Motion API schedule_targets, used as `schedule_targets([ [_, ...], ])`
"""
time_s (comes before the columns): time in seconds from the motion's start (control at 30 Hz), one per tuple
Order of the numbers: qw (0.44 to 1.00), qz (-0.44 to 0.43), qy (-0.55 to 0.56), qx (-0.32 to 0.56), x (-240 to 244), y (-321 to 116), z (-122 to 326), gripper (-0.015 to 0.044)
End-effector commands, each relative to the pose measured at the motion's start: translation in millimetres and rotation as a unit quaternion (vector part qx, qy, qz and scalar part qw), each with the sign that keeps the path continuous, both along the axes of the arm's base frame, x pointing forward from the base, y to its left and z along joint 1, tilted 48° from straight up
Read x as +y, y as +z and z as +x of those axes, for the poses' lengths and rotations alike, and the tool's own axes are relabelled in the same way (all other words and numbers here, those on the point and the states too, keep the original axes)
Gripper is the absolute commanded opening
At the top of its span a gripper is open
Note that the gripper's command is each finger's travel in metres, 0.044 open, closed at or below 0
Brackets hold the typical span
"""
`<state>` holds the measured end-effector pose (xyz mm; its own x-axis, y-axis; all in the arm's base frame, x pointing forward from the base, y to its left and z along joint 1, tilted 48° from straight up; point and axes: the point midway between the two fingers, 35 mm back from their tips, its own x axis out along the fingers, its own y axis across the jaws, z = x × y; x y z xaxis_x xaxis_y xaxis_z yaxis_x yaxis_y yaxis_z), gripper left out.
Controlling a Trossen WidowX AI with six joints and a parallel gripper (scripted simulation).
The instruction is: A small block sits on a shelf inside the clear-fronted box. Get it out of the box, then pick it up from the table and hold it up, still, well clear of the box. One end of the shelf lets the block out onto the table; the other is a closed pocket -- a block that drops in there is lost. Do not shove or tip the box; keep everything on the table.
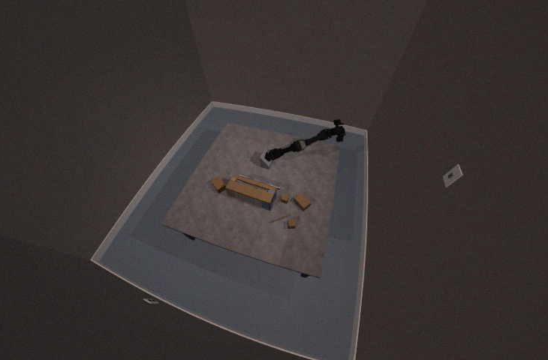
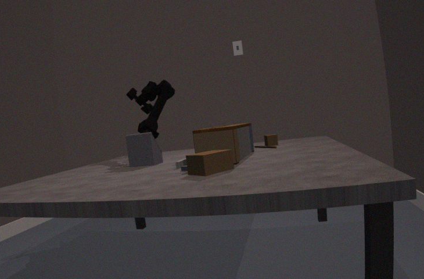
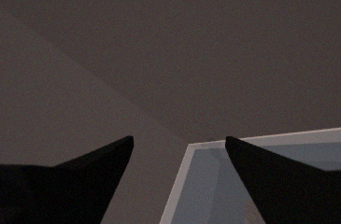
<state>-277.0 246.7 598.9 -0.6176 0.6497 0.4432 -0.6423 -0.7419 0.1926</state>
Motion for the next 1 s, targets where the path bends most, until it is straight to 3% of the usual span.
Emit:
schedule_targets([
  [0.0, 1.0, 0.002, -0.003, -0.001, 0.8, 0.4, 1.3, 0.04],
  [0.47, 0.969, 0.04, -0.201, -0.138, 86.5, -21.7, 91.7, 0.04],
  [0.97, 0.871, 0.013, -0.388, -0.301, 151.0, -60.7, 235.6, 0.04],
])
